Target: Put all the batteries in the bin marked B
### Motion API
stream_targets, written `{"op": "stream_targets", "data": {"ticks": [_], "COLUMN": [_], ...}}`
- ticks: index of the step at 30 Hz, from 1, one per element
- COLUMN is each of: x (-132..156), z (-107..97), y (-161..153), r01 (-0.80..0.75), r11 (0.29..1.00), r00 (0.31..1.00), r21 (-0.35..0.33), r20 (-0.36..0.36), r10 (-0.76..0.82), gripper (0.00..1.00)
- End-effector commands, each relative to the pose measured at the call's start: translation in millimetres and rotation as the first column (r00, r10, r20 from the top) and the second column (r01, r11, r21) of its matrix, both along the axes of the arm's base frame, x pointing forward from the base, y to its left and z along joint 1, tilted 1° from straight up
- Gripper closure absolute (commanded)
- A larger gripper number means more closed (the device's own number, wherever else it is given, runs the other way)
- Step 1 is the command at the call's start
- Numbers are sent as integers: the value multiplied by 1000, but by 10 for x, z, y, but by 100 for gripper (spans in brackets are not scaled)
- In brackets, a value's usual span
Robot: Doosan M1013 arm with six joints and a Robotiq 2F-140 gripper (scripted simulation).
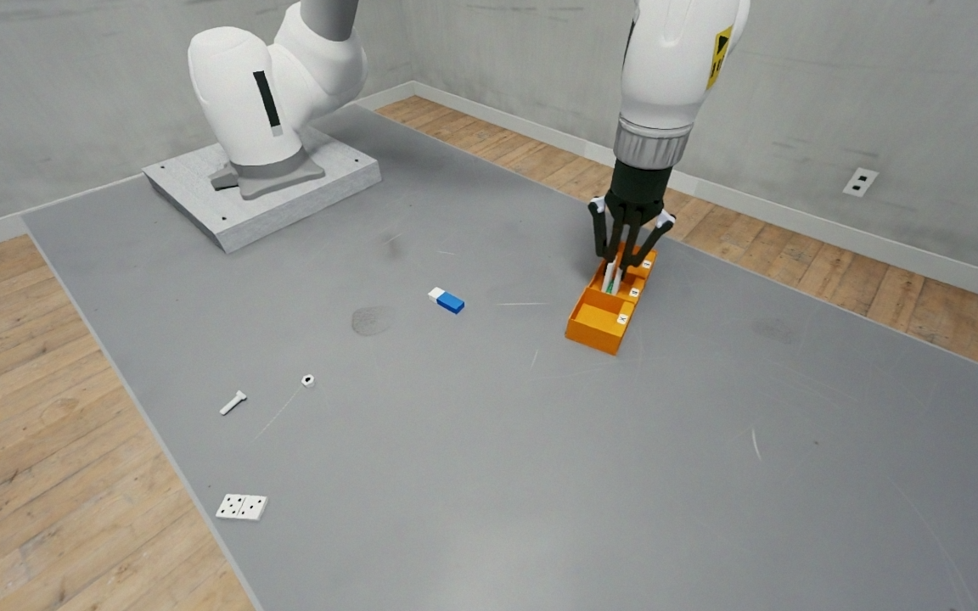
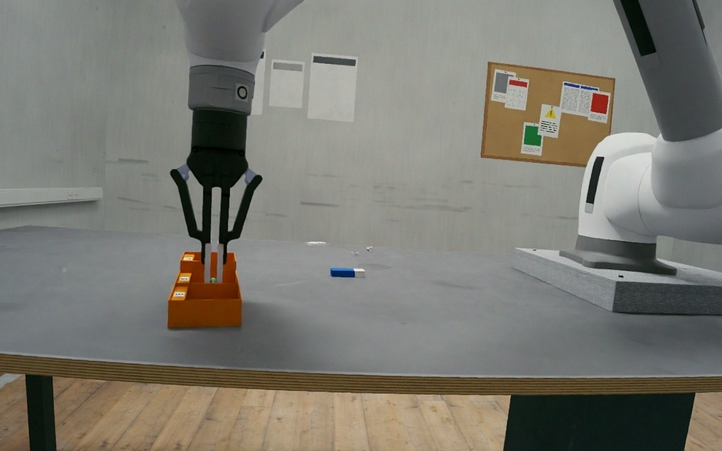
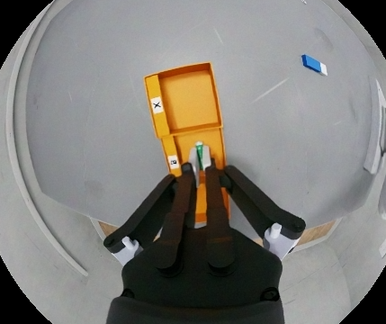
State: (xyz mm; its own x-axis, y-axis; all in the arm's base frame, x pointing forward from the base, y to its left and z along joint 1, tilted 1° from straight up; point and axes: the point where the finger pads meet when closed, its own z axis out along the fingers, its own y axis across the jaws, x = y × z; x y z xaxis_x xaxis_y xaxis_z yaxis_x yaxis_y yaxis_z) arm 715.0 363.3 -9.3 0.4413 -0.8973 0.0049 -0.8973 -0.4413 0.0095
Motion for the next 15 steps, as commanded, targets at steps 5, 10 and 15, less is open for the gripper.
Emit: {"op": "stream_targets", "data": {"ticks": [5,10,15], "x": [5,5,5], "z": [11,11,11], "y": [2,2,2], "r01": [0,0,0], "r11": [1000,1000,1000], "r00": [1000,1000,1000], "r21": [1,1,1], "r20": [1,1,1], "r10": [0,0,0], "gripper": [77,77,77]}}
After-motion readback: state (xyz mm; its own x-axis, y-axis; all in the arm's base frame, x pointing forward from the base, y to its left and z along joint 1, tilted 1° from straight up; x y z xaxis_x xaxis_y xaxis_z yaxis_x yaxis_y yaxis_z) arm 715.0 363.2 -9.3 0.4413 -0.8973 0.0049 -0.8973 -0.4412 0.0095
